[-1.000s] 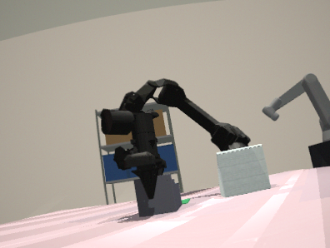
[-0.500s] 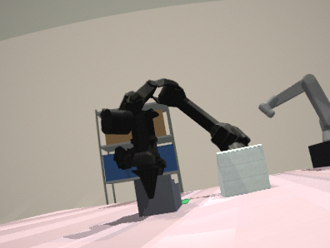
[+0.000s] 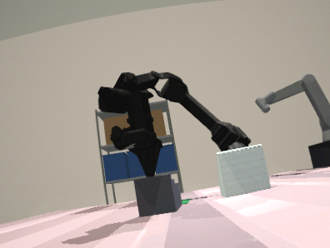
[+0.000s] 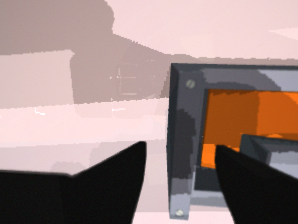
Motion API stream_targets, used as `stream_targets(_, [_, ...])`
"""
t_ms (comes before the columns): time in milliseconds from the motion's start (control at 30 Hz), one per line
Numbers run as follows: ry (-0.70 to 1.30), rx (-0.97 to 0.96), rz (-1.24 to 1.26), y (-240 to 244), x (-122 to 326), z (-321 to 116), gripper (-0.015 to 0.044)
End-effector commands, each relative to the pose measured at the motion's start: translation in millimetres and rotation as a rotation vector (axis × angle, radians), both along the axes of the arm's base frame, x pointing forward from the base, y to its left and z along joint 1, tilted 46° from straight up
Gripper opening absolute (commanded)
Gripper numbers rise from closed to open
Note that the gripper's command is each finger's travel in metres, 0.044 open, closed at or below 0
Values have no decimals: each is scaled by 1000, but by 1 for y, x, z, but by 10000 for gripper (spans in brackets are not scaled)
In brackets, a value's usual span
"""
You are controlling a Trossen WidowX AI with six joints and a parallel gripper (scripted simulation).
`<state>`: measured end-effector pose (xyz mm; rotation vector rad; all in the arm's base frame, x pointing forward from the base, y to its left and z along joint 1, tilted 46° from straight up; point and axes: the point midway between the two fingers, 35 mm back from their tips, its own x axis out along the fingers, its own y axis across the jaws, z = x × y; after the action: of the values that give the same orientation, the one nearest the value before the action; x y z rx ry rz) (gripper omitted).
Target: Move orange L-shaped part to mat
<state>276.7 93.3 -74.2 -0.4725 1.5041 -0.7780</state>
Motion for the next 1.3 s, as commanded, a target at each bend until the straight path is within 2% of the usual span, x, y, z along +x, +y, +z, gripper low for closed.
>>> stream_targets(0, [-19,15,4,31,3,40,180])
stream_targets(1267, [-30,21,16,33,5,41,180])
